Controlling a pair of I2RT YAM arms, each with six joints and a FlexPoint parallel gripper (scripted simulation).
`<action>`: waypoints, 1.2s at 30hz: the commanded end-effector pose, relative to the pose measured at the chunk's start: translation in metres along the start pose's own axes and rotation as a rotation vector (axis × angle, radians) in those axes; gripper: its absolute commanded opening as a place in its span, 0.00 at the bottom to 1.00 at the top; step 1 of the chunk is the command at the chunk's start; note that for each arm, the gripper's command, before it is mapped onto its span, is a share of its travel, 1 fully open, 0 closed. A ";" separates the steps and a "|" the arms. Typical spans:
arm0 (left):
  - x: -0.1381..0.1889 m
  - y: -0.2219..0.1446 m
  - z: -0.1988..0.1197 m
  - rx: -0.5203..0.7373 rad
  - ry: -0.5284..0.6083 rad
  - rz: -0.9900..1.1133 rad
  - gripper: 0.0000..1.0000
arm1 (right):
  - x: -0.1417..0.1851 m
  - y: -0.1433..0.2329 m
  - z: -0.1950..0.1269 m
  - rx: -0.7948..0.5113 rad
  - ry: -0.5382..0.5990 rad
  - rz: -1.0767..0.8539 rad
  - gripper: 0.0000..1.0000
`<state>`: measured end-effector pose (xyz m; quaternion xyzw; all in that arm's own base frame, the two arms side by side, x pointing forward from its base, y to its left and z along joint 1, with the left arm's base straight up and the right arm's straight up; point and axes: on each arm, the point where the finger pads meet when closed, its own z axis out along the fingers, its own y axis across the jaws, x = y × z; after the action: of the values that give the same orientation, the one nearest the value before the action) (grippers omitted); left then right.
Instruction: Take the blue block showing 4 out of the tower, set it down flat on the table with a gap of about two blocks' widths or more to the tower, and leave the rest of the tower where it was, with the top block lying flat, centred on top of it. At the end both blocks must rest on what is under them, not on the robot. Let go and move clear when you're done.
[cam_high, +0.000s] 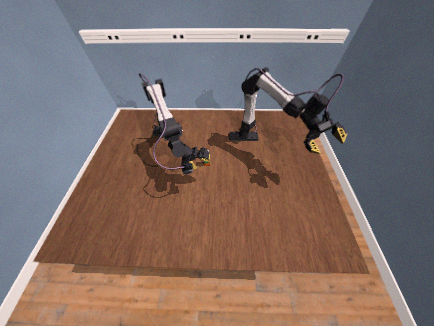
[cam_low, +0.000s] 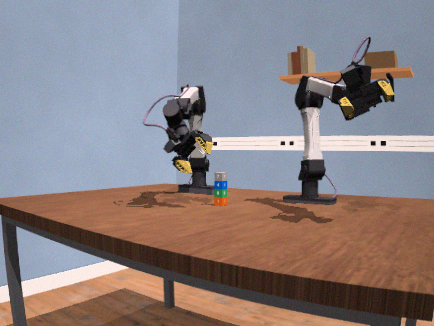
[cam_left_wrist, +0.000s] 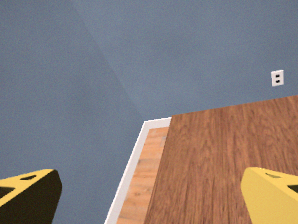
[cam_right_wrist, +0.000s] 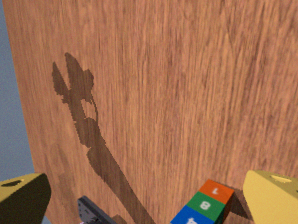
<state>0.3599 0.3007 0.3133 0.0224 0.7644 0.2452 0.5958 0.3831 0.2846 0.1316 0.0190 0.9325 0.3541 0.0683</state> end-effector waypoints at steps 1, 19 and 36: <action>-0.004 0.002 -0.001 -0.005 -0.010 0.006 1.00 | 0.002 -0.022 0.001 0.185 0.033 0.113 1.00; -0.004 0.002 -0.001 -0.005 -0.010 0.006 1.00 | 0.095 -0.009 0.012 0.648 0.157 0.044 1.00; -0.004 0.002 -0.001 -0.005 -0.010 0.006 1.00 | 0.122 0.010 -0.005 0.717 0.146 -0.022 1.00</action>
<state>0.3599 0.3007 0.3133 0.0224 0.7644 0.2452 0.5958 0.2718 0.3019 0.1139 0.0059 1.0000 -0.0024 -0.0042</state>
